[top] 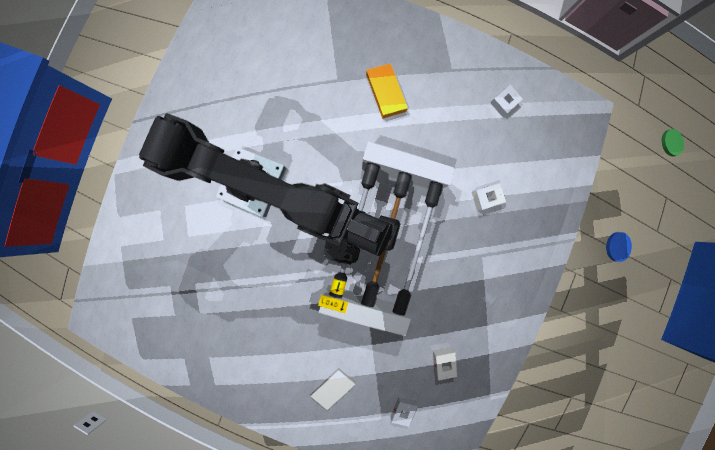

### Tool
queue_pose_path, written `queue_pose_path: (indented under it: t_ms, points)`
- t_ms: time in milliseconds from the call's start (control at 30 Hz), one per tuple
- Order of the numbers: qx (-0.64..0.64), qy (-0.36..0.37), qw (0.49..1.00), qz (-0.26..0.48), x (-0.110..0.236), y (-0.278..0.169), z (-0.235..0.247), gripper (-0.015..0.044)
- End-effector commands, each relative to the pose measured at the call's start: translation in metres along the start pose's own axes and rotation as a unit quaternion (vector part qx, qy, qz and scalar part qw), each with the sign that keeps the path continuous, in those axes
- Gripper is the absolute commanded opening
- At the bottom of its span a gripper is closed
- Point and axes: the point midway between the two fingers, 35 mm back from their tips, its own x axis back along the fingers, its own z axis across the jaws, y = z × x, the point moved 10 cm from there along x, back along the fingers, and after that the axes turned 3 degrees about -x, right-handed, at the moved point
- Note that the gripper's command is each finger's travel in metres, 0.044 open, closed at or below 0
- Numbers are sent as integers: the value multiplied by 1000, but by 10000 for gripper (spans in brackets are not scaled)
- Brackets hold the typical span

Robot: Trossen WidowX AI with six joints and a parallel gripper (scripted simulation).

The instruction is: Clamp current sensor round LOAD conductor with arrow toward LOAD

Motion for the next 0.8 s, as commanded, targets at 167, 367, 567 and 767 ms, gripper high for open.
queue_pose_path:
  t_ms: [167, 367, 567, 767]
  points:
    - [0, 2, 1000, 0, 0, 0, 0, 0]
    - [0, 2, 1000, 0, 0, 0, 0, 0]
    - [0, 2, 1000, 0, 0, 0, 0, 0]
    - [0, 2, 1000, 0, 0, 0, 0, 0]
